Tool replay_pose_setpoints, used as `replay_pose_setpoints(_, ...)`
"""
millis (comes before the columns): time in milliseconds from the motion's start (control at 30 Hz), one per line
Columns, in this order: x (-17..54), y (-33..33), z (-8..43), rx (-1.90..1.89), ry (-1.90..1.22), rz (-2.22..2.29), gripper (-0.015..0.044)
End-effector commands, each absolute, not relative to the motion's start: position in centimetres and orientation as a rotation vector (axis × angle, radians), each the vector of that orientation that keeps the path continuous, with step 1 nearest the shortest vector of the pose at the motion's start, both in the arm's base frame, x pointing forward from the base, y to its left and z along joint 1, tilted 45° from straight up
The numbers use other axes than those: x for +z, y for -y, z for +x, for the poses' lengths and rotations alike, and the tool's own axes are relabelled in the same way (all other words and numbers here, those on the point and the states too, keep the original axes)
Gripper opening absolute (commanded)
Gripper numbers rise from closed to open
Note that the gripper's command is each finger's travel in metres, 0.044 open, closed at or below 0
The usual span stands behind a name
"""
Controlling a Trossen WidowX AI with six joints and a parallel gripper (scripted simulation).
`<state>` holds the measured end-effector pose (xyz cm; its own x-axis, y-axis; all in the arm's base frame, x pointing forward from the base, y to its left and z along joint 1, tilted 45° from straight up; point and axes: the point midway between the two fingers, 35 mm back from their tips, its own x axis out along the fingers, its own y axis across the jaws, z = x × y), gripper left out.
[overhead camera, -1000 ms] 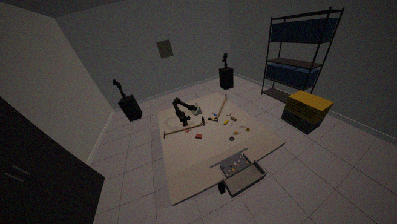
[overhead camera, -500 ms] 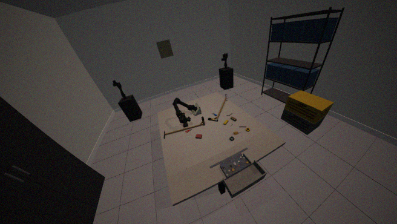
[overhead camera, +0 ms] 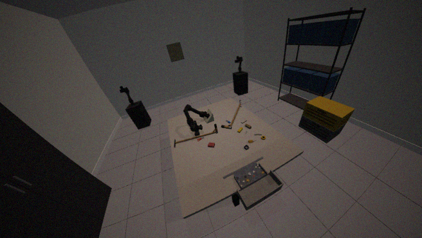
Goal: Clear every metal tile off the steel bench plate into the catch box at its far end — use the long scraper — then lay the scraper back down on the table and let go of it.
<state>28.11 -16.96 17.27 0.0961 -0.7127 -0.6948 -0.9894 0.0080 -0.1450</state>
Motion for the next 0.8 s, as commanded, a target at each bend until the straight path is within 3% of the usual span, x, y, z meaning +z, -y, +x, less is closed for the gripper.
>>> replay_pose_setpoints(0, 17.3, 17.0, 28.6, 0.58, -1.674, -1.761, 0.0)
replay_pose_setpoints(767, 17.9, 17.1, 30.8, 0.579, -1.673, -1.761, 0.0)
